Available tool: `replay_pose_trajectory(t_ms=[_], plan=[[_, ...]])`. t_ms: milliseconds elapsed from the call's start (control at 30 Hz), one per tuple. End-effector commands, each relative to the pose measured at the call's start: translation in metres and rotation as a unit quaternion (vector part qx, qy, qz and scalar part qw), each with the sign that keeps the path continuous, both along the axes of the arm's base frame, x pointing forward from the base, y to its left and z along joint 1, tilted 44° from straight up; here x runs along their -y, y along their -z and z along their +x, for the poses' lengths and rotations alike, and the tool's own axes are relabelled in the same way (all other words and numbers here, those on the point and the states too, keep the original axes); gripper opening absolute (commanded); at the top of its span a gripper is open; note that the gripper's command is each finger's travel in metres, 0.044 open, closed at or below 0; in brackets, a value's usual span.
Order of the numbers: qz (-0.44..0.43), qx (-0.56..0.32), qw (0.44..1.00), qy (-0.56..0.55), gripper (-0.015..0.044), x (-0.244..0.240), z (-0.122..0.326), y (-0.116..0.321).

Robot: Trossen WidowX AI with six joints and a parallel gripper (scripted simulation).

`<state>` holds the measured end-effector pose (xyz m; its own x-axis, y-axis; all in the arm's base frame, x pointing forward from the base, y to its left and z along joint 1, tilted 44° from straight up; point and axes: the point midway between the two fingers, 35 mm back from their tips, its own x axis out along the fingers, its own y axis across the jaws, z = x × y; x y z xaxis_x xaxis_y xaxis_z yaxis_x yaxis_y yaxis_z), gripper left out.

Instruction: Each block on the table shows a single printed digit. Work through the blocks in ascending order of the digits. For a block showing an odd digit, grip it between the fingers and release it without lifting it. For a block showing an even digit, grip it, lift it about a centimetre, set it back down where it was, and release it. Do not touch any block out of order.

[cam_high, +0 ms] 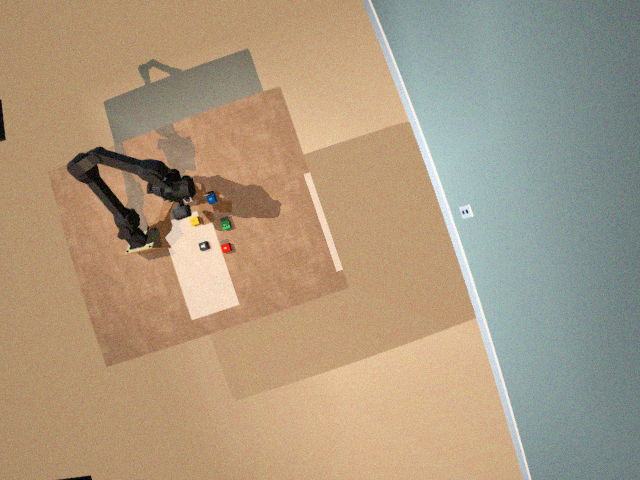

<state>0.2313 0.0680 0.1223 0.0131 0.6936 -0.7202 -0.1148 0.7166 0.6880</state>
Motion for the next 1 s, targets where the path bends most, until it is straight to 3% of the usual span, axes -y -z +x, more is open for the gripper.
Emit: replay_pose_trajectory(t_ms=[0,800,967], plan=[[0.003,0.005,1.000,0.002,0.0400,-0.005,0.000,0.003],[0.004,0.005,1.000,0.002,0.0400,-0.030,0.000,0.027],[0.004,0.005,1.000,0.002,0.0269,-0.030,0.000,0.027]])
